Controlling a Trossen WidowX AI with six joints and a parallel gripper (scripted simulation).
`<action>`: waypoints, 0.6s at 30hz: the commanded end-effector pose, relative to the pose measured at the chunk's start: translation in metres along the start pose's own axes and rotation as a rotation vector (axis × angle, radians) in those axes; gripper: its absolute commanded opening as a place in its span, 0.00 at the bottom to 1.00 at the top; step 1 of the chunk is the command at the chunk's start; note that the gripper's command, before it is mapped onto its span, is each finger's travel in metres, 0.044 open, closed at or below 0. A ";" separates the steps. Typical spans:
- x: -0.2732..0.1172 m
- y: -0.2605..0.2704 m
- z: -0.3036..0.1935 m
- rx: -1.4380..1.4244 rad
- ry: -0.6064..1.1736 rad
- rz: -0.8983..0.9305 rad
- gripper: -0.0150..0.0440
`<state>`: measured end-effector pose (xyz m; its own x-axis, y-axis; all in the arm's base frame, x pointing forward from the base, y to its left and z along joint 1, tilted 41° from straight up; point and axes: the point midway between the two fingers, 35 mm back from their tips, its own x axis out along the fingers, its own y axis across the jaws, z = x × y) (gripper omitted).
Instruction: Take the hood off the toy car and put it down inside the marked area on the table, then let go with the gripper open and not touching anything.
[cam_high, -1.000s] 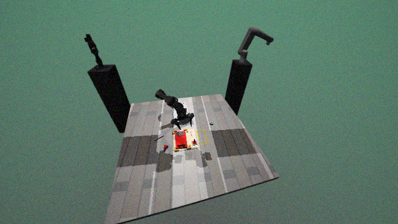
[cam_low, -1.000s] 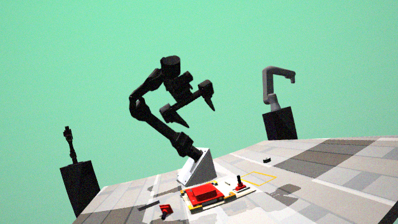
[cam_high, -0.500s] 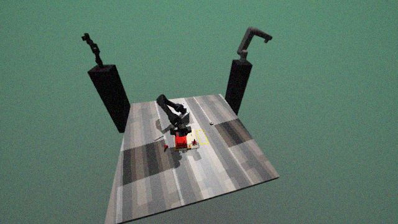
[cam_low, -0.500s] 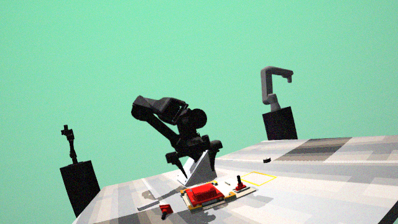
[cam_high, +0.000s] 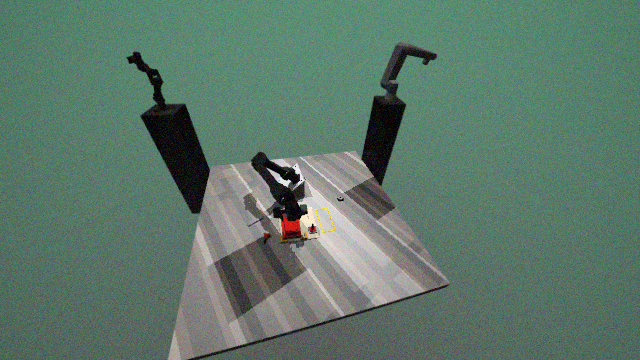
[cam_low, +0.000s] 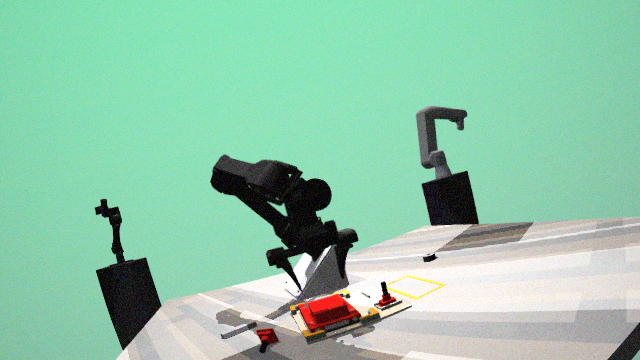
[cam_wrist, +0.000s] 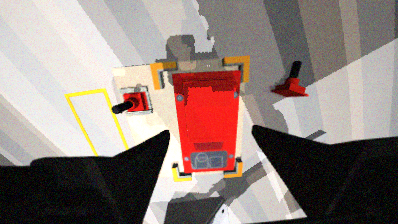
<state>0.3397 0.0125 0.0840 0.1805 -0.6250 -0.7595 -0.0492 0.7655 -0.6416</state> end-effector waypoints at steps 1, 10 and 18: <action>0.004 0.000 0.000 -0.005 0.001 -0.003 1.00; 0.012 0.000 0.001 -0.005 0.001 -0.004 1.00; 0.019 -0.001 0.001 -0.005 0.001 -0.004 1.00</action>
<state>0.3451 0.0020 0.0724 0.1813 -0.6250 -0.7593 -0.0487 0.7654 -0.6417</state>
